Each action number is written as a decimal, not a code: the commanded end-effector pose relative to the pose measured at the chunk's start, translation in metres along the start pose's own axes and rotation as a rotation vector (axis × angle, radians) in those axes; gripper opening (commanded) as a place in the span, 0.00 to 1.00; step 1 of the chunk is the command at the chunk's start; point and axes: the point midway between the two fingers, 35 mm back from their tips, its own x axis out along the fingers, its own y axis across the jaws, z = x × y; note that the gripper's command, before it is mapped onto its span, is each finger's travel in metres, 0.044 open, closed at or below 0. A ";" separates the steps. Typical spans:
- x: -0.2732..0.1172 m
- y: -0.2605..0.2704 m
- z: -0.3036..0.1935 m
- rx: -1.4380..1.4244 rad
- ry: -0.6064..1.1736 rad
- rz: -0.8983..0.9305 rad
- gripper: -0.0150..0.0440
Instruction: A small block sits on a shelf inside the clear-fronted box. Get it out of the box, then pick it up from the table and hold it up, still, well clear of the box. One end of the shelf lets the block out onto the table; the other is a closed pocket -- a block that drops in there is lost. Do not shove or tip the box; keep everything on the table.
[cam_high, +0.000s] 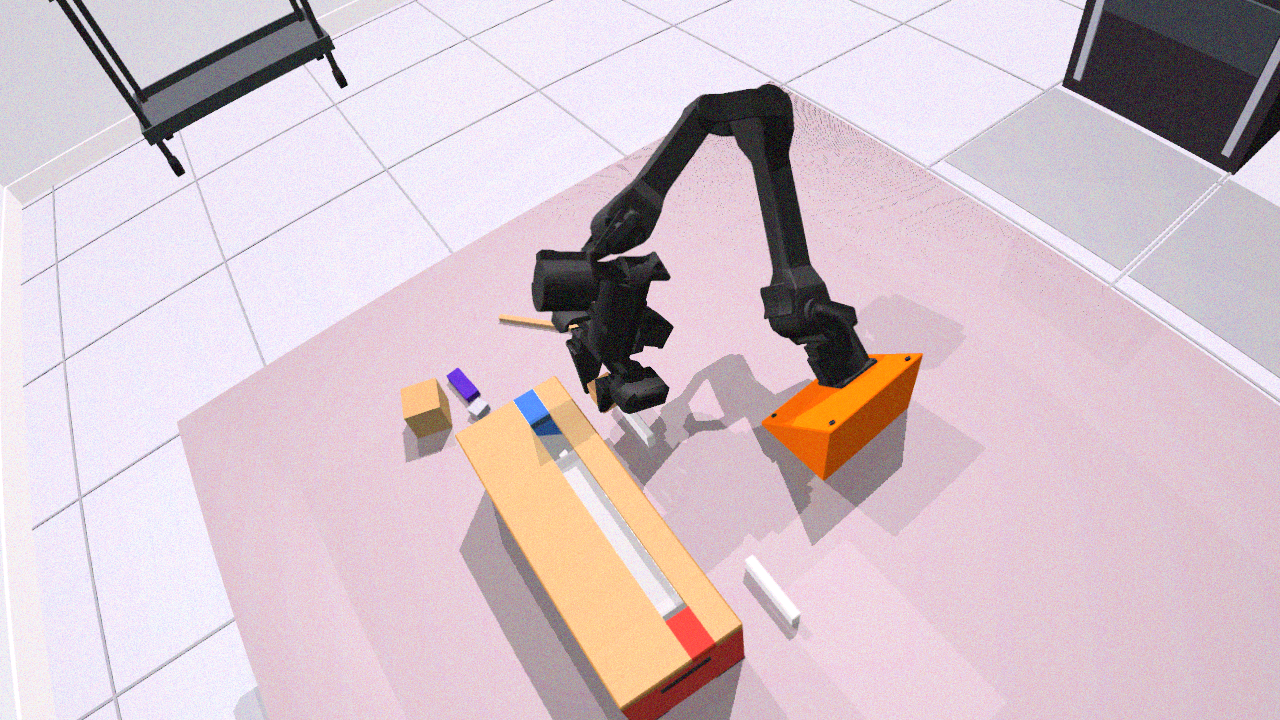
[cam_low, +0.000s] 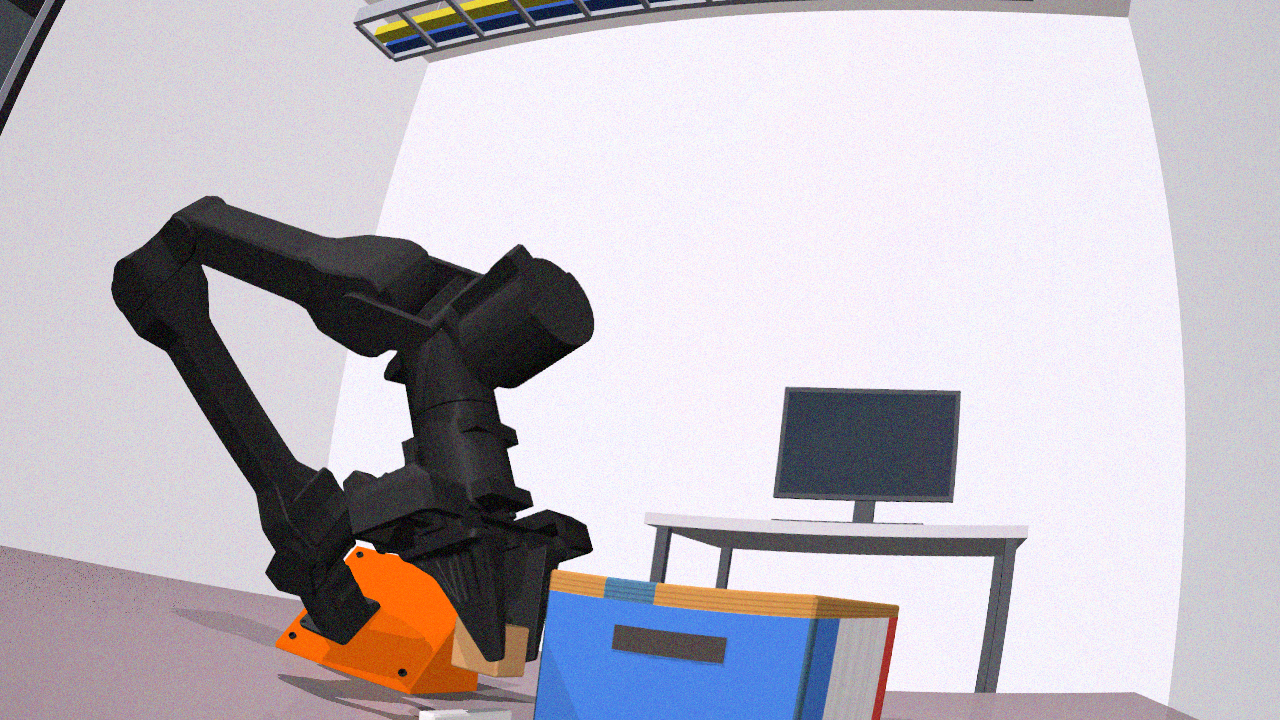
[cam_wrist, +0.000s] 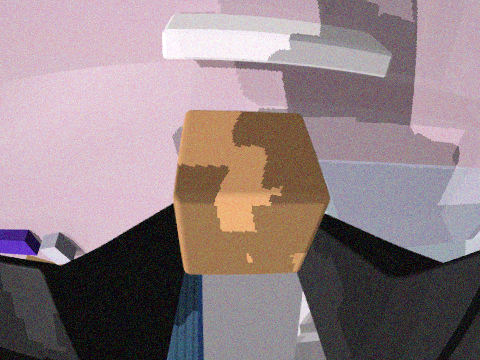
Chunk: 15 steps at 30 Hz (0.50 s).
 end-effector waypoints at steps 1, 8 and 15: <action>-0.004 0.001 -0.002 -0.049 0.003 0.002 0.25; -0.009 -0.004 -0.003 -0.331 0.002 -0.005 0.25; -0.014 -0.008 -0.002 -0.613 0.000 -0.009 0.25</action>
